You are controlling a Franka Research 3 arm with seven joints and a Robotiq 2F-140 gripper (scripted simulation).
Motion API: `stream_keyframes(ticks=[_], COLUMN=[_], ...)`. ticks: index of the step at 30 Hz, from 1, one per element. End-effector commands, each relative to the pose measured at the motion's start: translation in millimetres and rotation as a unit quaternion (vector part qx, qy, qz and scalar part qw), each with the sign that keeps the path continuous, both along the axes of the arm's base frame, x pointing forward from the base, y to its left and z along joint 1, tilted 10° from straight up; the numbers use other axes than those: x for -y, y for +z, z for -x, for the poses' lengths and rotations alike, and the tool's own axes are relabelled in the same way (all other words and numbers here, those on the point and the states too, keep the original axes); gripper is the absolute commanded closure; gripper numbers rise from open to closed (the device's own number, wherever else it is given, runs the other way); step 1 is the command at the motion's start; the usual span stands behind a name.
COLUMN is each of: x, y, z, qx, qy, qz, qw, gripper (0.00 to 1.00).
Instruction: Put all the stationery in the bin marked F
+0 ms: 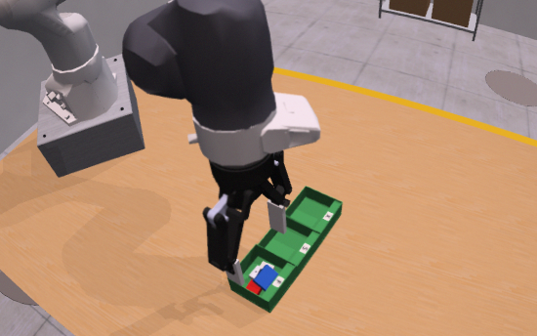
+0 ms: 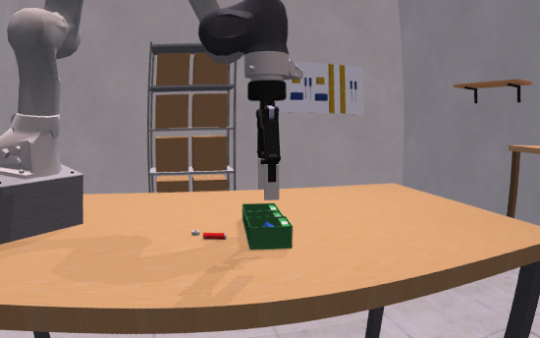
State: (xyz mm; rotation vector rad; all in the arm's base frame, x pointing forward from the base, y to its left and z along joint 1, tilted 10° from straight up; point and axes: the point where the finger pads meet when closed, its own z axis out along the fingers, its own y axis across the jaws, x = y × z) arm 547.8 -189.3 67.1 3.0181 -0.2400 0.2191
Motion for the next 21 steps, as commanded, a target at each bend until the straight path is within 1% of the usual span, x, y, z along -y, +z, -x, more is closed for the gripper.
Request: stream_keyframes(ticks=[1,2,17,19,21], x=[-3,-3,-10,-10,-11], y=[8,8,67,67,75], z=[5,5,13,13,14], qx=[-0.007,-0.007,-0.007,-0.007,-0.007], qy=[0.001,0.001,0.001,0.001,0.001], qz=[-0.001,-0.001,-0.001,-0.001,-0.001], qw=[1.0,1.0,1.0,1.0,1.0], gripper=[0.0,0.0,0.0,0.0,0.0])
